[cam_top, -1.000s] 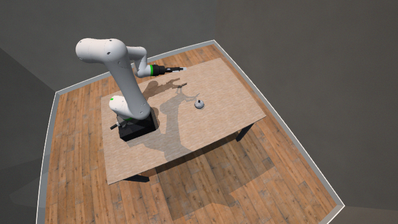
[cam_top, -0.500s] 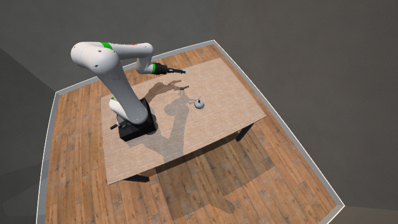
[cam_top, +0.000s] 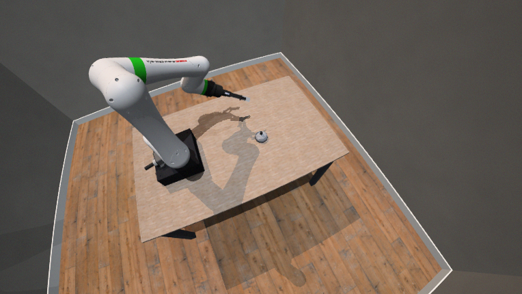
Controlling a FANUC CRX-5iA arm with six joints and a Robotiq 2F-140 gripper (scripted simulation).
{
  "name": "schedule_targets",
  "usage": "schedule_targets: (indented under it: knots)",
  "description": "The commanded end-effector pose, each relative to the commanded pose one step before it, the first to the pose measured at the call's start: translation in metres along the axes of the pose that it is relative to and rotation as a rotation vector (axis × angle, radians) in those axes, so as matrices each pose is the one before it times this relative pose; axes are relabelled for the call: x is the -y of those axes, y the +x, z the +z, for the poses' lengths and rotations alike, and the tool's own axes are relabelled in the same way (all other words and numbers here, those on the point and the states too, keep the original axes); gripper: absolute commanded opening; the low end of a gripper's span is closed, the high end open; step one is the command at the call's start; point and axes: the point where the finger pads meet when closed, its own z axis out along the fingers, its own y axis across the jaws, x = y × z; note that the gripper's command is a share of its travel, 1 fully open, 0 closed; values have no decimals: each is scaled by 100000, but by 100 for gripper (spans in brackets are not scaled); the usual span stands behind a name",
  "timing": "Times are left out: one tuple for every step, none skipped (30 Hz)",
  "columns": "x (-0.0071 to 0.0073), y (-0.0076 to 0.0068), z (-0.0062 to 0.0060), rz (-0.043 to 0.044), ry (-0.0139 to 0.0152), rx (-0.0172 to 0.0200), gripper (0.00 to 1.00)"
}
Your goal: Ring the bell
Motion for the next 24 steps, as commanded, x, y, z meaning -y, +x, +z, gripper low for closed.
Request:
schedule_targets:
  knots:
    - [963,464,232,3071,-2459,-5644,100]
    - [0,0,0,0,0,0,100]
    - [0,0,0,0,0,0,100]
    - [839,635,227,3113,-856,-4359,100]
    - [0,0,0,0,0,0,100]
    - [0,0,0,0,0,0,100]
    - [0,0,0,0,0,0,100]
    - [0,0,0,0,0,0,100]
    - [905,302,203,3248,-1093,-3675,100]
    - [0,0,0,0,0,0,100]
    - [0,0,0,0,0,0,100]
    - [0,0,0,0,0,0,100]
    - [0,0,0,0,0,0,100]
    - [1083,339,241,3519,-927,-4158,100]
    - [0,0,0,0,0,0,100]
    - [0,0,0,0,0,0,100]
    - [0,0,0,0,0,0,100]
    - [0,0,0,0,0,0,100]
    - [1161,447,262,3730,-1036,-4788,100]
    - [0,0,0,0,0,0,100]
    - [0,0,0,0,0,0,100]
    - [0,0,0,0,0,0,100]
    - [0,0,0,0,0,0,100]
    - [1143,251,226,3810,-1497,-4379,100]
